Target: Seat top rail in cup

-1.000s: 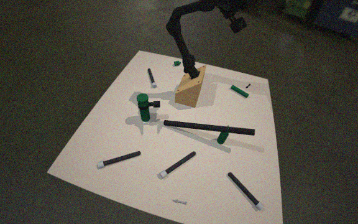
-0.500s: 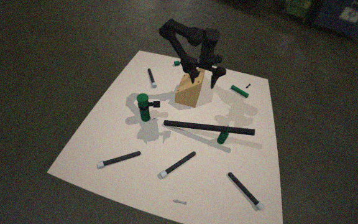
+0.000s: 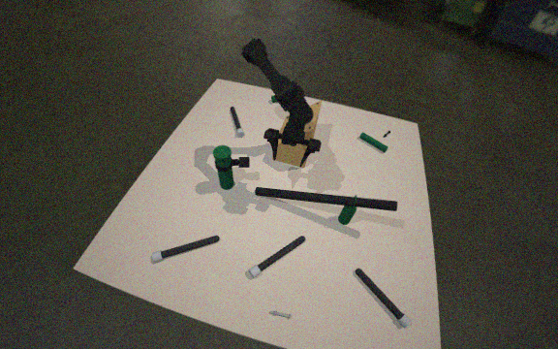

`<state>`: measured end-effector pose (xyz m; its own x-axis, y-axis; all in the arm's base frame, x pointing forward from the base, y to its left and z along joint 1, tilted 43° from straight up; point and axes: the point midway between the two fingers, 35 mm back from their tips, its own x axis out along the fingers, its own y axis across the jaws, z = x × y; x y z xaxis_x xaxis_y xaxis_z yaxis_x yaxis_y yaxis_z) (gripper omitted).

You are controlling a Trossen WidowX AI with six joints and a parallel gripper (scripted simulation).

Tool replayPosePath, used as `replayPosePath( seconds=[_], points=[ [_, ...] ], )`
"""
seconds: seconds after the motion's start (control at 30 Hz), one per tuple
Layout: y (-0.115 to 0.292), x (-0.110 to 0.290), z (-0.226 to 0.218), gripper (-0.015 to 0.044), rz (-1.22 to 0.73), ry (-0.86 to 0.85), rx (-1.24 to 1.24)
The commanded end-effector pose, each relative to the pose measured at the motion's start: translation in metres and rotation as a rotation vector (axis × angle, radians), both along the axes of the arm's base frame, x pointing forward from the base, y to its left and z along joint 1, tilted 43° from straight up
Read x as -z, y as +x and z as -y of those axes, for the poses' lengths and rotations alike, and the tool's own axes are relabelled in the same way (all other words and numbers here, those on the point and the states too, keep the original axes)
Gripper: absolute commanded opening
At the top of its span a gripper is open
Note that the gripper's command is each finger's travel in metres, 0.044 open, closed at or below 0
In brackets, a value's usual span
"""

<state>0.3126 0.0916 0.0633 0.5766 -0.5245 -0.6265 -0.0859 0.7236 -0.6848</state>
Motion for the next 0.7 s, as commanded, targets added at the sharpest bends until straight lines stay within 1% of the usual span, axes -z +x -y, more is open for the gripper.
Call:
replayPosePath(
  seconds=[0.0,0.1,0.2,0.4,0.67],
  points=[
    [-0.003,0.002,0.005,0.044,0.0,0.015,0.026],
    [-0.002,-0.001,0.011,0.044,-0.048,-0.017,-0.014],
    [-0.001,-0.011,0.027,0.044,-0.163,-0.092,-0.116],
    [-0.002,-0.034,0.065,0.044,-0.426,-0.273,-0.407],
    [-0.016,-0.064,0.111,0.044,-0.693,-0.518,-0.825]
  ],
)
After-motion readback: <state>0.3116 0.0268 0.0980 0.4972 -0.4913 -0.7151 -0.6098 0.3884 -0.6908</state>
